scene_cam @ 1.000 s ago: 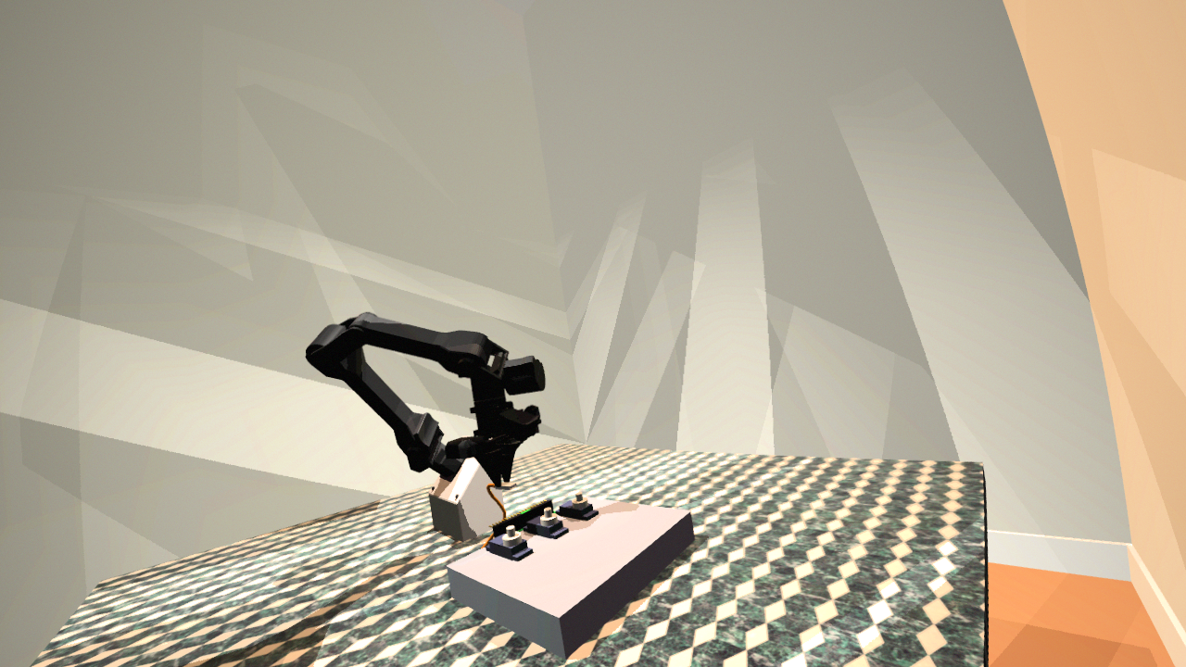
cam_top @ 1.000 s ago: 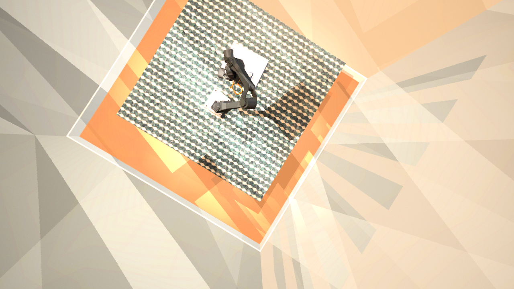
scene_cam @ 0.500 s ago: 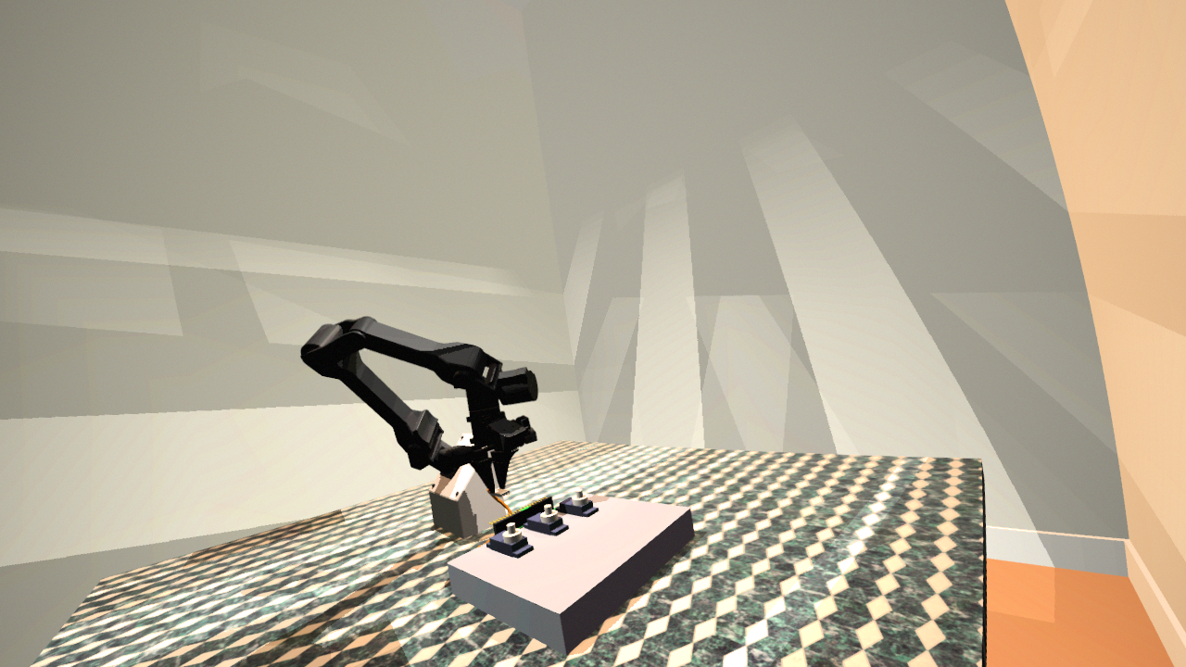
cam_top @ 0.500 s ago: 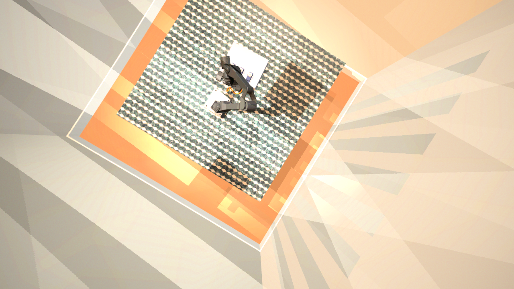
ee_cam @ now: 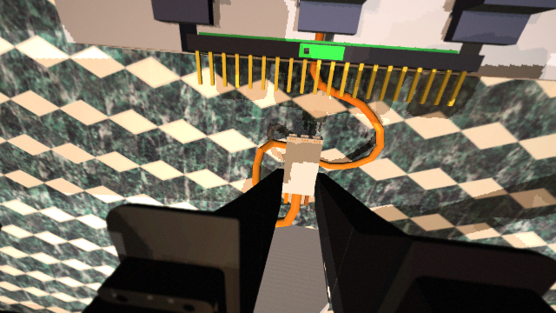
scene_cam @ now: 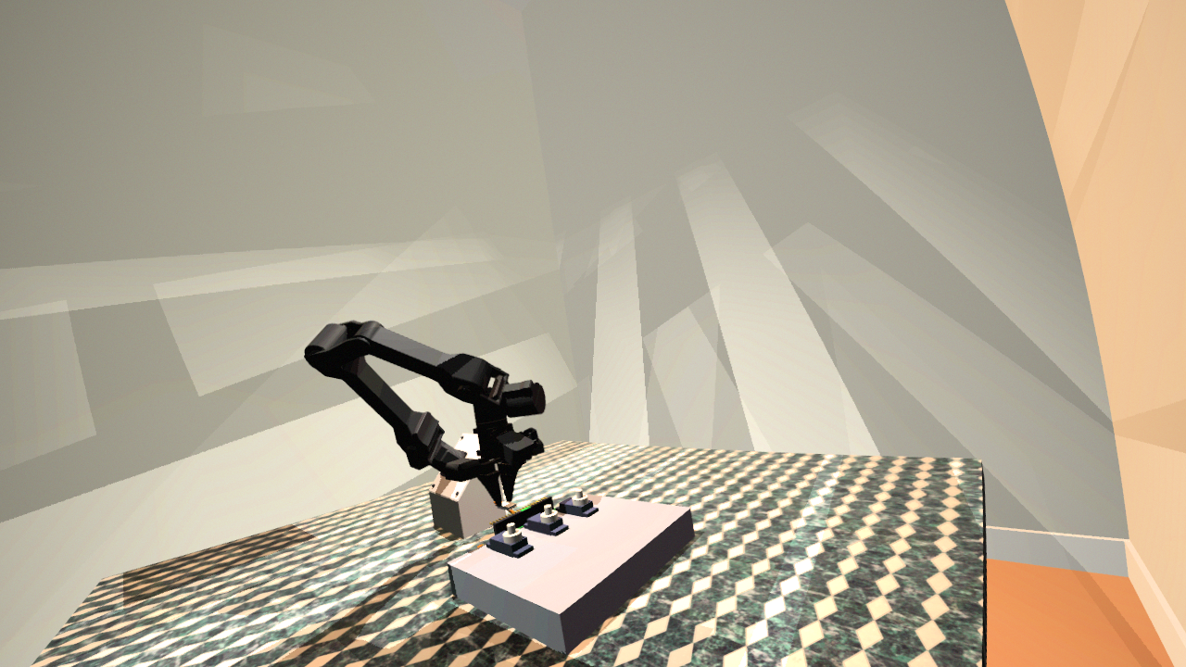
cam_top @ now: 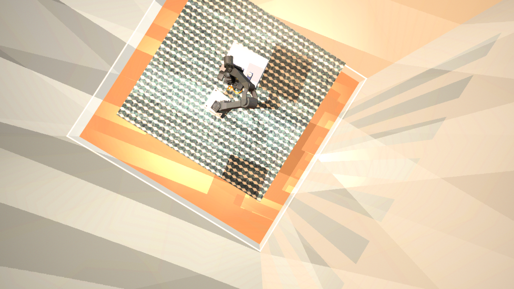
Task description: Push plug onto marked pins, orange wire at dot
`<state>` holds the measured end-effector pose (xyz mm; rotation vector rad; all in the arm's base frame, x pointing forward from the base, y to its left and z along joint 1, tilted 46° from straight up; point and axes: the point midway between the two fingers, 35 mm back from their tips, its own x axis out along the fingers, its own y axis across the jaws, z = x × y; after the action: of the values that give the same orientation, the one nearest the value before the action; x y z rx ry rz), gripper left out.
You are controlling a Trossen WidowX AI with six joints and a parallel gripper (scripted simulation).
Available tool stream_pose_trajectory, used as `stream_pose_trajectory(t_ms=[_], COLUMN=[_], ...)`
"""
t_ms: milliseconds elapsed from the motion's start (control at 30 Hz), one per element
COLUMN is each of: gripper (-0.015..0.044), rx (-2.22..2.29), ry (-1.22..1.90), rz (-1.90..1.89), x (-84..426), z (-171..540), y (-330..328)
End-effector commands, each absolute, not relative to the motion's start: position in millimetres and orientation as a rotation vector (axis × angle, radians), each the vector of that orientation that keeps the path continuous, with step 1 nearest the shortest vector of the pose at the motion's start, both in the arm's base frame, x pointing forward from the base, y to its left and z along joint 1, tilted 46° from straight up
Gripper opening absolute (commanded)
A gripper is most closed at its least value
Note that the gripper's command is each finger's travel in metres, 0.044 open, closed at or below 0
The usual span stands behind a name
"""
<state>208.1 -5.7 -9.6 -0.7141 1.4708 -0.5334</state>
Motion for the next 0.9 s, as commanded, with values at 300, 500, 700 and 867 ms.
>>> stream_pose_trajectory(t_ms=[300,500,700,867], gripper=[0.0000,0.0000,0.0000,0.0000], rx=[-0.720,-0.720,-0.719,-0.719], ry=[1.473,1.473,1.472,1.472], rz=[-0.536,-0.536,-0.536,-0.536], x=[228.8,230.9,234.6,237.8], z=[-9.4,-9.3,-9.6,-9.9], y=[-4.7,-5.7,-5.1,-4.4])
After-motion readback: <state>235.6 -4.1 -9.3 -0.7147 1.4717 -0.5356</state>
